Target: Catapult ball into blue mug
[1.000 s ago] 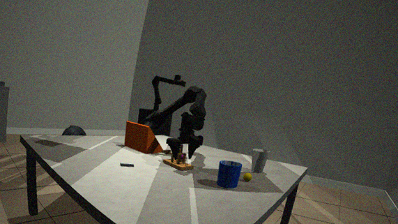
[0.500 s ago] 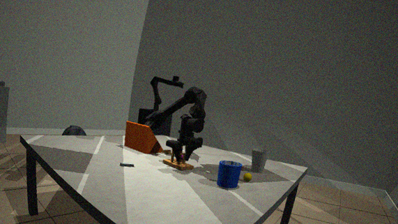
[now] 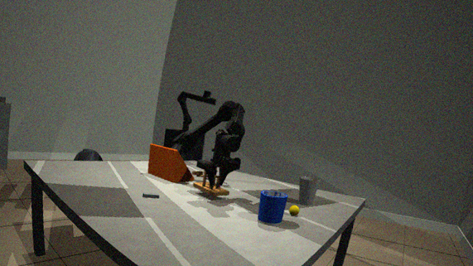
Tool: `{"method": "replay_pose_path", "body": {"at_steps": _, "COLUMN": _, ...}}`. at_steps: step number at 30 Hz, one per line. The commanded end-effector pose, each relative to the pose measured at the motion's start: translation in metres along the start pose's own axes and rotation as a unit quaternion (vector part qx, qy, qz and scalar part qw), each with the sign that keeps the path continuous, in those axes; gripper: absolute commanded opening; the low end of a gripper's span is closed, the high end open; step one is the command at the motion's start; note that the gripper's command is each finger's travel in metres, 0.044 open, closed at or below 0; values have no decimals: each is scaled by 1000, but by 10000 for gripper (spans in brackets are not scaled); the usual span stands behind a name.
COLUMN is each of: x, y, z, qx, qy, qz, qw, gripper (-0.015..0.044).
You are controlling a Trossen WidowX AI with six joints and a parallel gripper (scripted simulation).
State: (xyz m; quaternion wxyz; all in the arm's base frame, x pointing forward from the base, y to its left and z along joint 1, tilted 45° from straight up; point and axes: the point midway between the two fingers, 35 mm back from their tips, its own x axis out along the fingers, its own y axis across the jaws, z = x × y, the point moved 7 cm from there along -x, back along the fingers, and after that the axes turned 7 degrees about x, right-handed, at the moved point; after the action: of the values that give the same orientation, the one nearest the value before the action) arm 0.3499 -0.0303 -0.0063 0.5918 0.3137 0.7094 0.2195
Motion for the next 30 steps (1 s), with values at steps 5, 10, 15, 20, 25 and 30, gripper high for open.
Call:
{"method": "replay_pose_path", "body": {"at_steps": 5, "x": -22, "y": 0, "z": 4, "qx": -4, "qy": -18, "qz": -2, "qw": 1000, "gripper": 0}}
{"method": "replay_pose_path", "body": {"at_steps": 10, "x": -14, "y": 0, "z": 5, "qx": -4, "qy": -18, "qz": -2, "qw": 1000, "gripper": 0}}
{"method": "replay_pose_path", "body": {"at_steps": 15, "x": -6, "y": 0, "z": 6, "qx": -3, "qy": -18, "qz": -2, "qw": 1000, "gripper": 0}}
{"method": "replay_pose_path", "body": {"at_steps": 20, "x": 2, "y": 0, "z": 6, "qx": -3, "qy": -18, "qz": -2, "qw": 1000, "gripper": 0}}
{"method": "replay_pose_path", "body": {"at_steps": 25, "x": 11, "y": 0, "z": 6, "qx": -2, "qy": -18, "qz": -1, "qw": 1000, "gripper": 0}}
{"method": "replay_pose_path", "body": {"at_steps": 30, "x": 19, "y": 0, "z": 6, "qx": -2, "qy": -18, "qz": -1, "qw": 1000, "gripper": 0}}
